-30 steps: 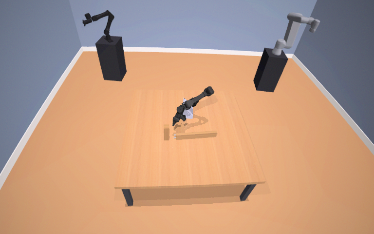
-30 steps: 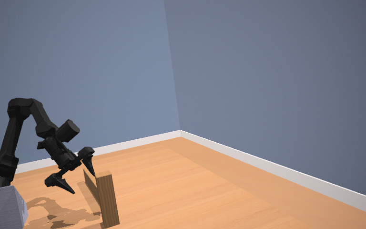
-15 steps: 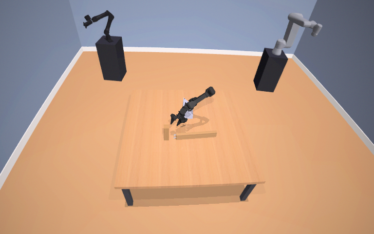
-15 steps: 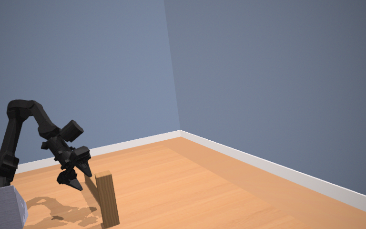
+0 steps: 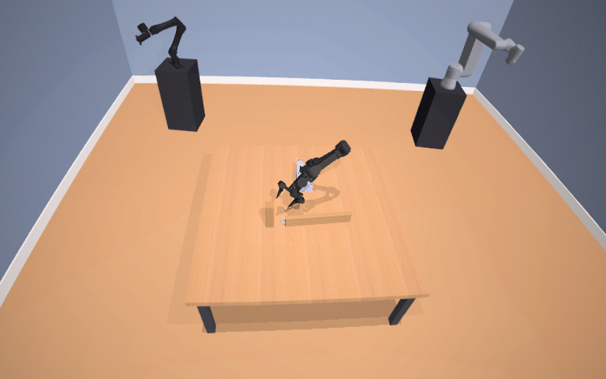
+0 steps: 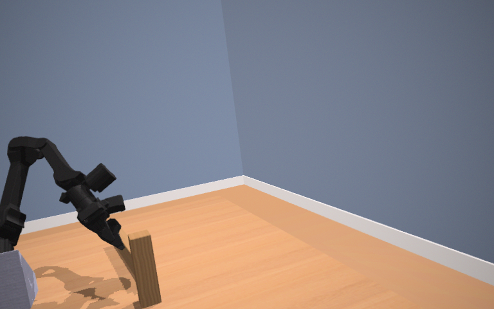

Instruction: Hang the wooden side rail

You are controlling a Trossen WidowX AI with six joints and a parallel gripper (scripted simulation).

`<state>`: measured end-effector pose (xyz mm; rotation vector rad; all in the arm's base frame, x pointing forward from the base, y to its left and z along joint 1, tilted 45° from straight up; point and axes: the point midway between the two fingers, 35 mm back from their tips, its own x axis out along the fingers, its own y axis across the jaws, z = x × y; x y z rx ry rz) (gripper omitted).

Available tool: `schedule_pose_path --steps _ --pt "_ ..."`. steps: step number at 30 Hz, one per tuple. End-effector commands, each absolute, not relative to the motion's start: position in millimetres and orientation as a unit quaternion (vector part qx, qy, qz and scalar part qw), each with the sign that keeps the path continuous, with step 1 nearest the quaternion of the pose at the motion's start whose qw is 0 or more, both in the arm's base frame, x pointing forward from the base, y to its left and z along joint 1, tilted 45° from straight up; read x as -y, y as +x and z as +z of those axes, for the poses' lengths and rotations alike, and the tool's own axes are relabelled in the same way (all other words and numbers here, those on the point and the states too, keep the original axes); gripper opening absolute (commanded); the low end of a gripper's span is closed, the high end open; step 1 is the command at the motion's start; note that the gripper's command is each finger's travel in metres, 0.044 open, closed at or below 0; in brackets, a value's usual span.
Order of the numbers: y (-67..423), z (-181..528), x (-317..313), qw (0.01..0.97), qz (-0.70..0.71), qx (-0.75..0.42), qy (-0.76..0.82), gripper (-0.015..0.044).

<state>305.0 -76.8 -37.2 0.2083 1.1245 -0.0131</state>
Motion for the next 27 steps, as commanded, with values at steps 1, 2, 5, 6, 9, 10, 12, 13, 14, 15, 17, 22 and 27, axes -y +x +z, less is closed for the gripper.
schedule_pose_path --steps 1,2,5,6,9,10,12,13,14,15,17,22,27 --pt "298.6 -33.1 66.6 0.764 -0.249 -0.47 0.365 0.044" --pt "298.9 -32.4 66.4 0.757 -0.262 -0.462 0.38 0.044" --pt "299.6 -30.3 65.6 0.734 -0.298 -0.436 0.427 0.044" --pt "299.9 -29.6 65.3 0.725 -0.31 -0.427 0.442 0.044" --pt "300.3 -28.2 64.8 0.704 -0.336 -0.405 0.478 0.044" --pt "300.4 -28.1 64.8 0.703 -0.337 -0.403 0.48 0.044" --pt "300.4 -28.1 64.8 0.703 -0.337 -0.403 0.48 0.044" --pt "300.4 -28.1 64.8 0.703 -0.337 -0.403 0.48 0.044" --pt "300.4 -28.1 64.8 0.703 -0.337 -0.403 0.48 0.044" --pt "300.4 -28.1 64.8 0.703 -0.337 -0.403 0.48 0.044" --pt "300.4 -28.1 64.8 0.703 -0.337 -0.403 0.48 0.044" --pt "300.4 -28.1 64.8 0.703 -0.337 -0.403 0.48 0.044" --pt "300.4 -28.1 64.8 0.703 -0.337 -0.403 0.48 0.044"
